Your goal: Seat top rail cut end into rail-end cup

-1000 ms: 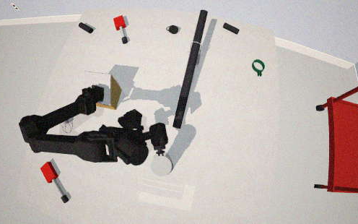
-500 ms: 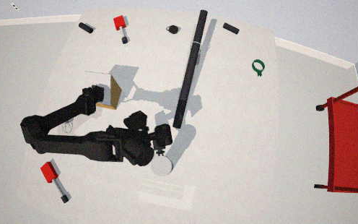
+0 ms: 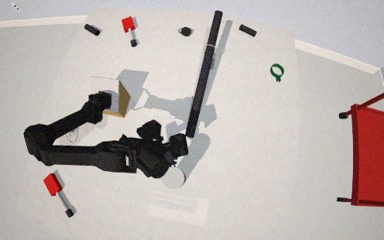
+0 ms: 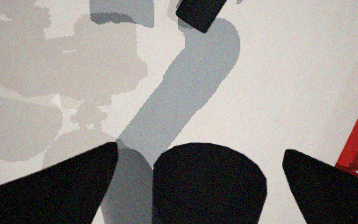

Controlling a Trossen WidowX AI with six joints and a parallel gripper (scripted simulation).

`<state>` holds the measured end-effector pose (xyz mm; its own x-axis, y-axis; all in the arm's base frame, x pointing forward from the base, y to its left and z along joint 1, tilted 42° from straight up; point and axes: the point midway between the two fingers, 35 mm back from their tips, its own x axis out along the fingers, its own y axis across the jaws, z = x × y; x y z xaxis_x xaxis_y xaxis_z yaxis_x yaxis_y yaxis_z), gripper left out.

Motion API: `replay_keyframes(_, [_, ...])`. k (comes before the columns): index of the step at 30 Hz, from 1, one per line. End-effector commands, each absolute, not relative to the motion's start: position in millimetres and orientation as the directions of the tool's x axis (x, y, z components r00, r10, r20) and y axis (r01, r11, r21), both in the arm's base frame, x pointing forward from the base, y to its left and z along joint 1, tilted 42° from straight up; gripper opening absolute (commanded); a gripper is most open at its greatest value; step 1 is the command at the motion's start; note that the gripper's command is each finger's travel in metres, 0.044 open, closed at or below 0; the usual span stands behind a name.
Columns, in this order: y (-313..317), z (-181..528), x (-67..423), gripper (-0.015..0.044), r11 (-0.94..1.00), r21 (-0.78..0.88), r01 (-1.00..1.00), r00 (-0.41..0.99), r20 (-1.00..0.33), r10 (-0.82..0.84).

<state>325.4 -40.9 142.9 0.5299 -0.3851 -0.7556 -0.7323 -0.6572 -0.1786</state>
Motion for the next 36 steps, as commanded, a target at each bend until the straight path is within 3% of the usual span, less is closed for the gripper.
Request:
replay_keyframes(1, [-41,138,325,0.0361,-0.662,-0.171,-0.729,0.524,-0.762,-0.380])
replay_keyframes(11, [-41,138,325,0.0099,-0.662,-0.171,-0.729,0.524,-0.762,-0.380])
replay_keyframes(14, [-41,138,325,0.0079,-0.662,-0.171,-0.729,0.524,-0.762,-0.380])
replay_keyframes(17, [-40,138,327,0.0000,-0.649,-0.183,-0.738,0.529,-0.755,-0.388])
replay_keyframes(36, [-36,135,338,0.0000,-0.572,-0.257,-0.779,0.552,-0.713,-0.432])
